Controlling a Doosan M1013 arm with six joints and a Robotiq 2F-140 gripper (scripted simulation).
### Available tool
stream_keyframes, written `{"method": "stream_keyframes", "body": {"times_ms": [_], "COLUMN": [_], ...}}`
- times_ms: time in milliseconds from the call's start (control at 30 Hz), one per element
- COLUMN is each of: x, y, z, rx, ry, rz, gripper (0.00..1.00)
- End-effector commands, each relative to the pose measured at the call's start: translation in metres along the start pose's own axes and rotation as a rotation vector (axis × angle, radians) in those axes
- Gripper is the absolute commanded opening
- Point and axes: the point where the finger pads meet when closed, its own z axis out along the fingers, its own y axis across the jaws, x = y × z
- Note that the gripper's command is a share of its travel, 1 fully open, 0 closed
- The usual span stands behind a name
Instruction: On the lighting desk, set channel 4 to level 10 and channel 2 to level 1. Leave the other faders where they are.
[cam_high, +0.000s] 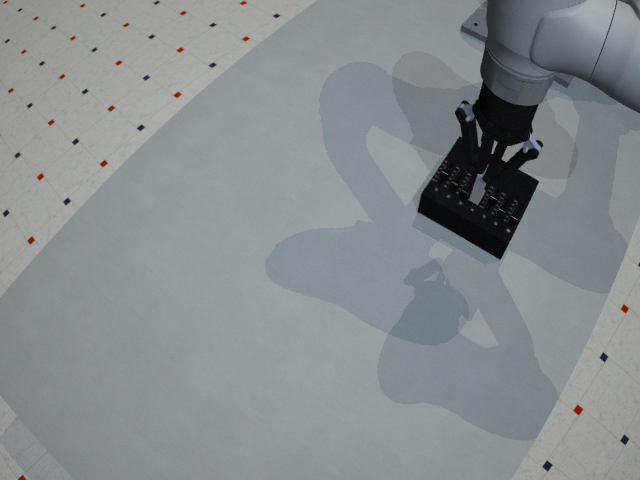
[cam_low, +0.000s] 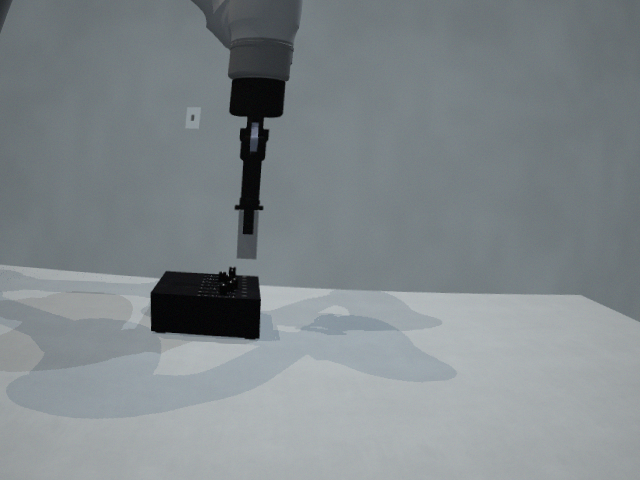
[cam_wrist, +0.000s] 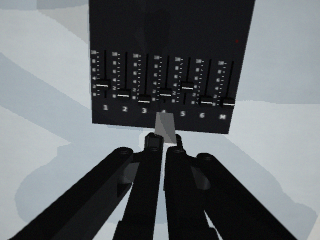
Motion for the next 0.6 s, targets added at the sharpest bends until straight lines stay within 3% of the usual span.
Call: {"method": "stream_keyframes", "body": {"times_ms": [0, 567], "x": [0.0, 0.0], "y": [0.0, 0.0], "z": [0.002, 0.013], "rx": [0.0, 0.0], "ry": [0.0, 0.0], "rz": [0.0, 0.0], "gripper": [0.1, 0.1]}}
